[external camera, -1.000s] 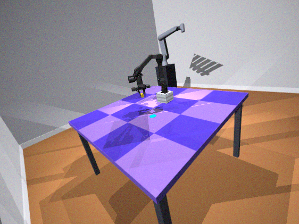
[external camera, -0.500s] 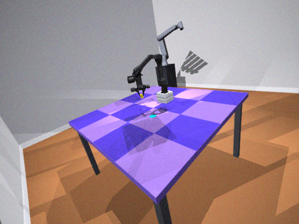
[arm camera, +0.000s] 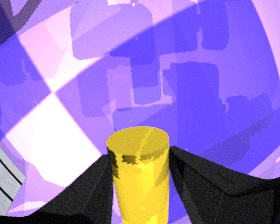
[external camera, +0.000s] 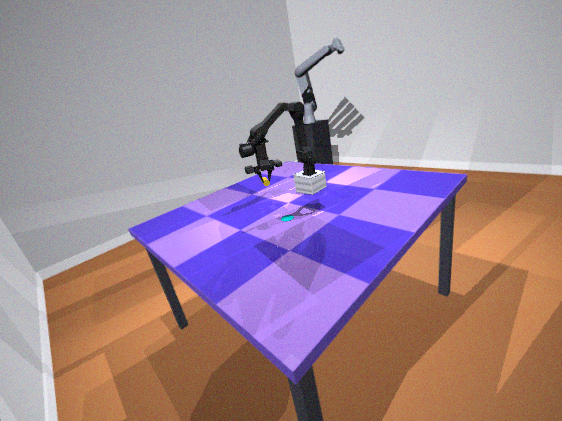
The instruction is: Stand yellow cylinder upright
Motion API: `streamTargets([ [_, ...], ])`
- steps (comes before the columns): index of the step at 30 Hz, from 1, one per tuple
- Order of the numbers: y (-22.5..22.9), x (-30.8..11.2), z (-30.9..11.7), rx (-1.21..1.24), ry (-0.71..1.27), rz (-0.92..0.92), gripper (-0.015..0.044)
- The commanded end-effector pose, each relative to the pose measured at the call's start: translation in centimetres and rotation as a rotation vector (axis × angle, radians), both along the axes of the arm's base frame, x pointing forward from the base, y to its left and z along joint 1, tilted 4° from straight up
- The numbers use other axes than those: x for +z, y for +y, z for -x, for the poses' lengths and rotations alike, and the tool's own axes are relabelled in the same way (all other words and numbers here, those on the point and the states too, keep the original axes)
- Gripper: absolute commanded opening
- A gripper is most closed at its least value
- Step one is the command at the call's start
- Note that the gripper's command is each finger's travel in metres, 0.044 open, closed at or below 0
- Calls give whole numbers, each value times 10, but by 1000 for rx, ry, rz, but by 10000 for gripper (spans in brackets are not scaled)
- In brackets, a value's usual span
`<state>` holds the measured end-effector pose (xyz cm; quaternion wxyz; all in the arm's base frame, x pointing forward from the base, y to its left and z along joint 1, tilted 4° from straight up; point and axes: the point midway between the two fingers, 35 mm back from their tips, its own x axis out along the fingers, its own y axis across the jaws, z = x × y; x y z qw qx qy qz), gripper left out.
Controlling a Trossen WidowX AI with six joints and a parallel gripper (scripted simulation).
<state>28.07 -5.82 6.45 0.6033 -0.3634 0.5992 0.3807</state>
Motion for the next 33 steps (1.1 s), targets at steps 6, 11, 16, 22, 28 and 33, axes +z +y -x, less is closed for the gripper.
streamTargets([
  [6,20,3,-14,25,0,10,105],
  [11,30,4,-19,32,-2,8,105],
  [16,41,6,-26,36,-4,4,105],
  [22,55,7,-33,42,-5,-1,105],
  [28,69,9,-39,47,-6,-7,105],
  [33,81,10,-43,51,-6,-11,105],
])
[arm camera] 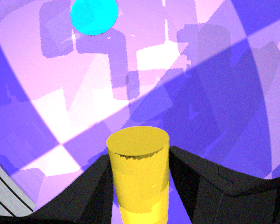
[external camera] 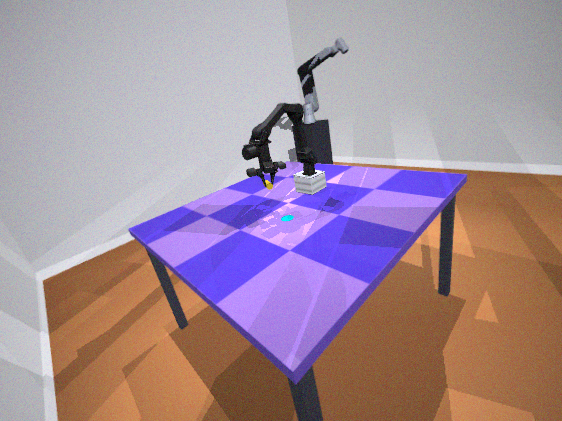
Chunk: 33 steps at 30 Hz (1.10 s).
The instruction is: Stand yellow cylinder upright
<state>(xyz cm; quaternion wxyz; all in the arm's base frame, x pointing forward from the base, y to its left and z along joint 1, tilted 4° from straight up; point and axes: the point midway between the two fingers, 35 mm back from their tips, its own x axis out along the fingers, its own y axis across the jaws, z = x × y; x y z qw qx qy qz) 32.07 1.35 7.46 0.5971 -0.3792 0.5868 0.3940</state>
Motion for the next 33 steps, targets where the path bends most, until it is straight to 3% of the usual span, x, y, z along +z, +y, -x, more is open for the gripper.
streamTargets([
  [1,12,0,-4,4,4,-10,105],
  [33,99,6,-20,32,11,-38,105],
])
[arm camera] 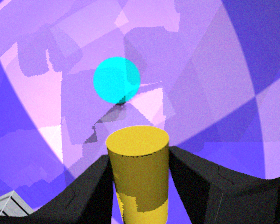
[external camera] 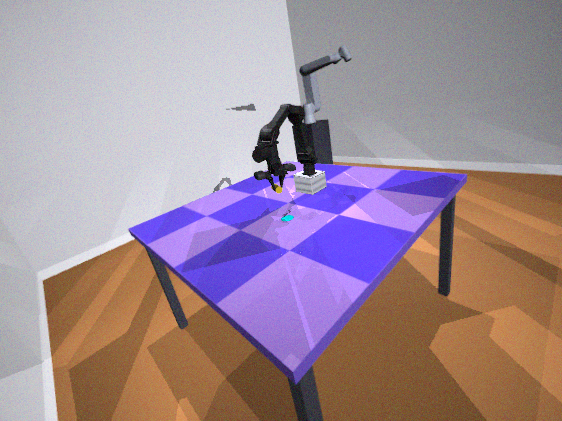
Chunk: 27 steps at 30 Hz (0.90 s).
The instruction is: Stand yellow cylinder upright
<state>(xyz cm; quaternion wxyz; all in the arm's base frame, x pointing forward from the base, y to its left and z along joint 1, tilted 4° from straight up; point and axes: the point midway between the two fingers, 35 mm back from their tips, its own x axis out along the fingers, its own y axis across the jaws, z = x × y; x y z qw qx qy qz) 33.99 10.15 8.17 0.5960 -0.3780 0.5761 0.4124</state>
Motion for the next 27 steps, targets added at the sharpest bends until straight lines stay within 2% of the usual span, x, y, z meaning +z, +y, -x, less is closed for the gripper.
streamTargets([
  [1,14,0,0,4,8,-9,105],
  [27,31,-17,-18,-66,-46,-123,105],
])
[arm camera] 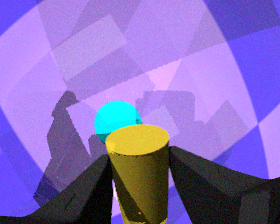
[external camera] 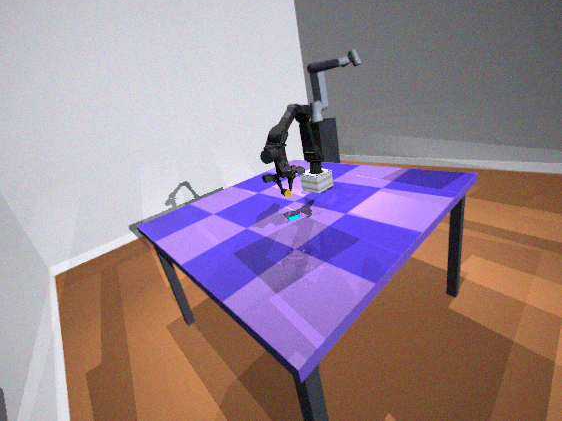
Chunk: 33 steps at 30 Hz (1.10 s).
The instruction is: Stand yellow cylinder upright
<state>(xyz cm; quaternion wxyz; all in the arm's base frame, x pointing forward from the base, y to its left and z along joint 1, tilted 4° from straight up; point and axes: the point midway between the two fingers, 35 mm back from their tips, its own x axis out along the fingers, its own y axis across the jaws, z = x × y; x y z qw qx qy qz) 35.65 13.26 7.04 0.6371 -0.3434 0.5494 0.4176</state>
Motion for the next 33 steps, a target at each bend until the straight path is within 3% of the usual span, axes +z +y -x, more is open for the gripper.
streamTargets([
  [1,1,-6,-2,-22,-2,-30,105],
  [33,7,-29,-29,-131,-97,-234,105],
])
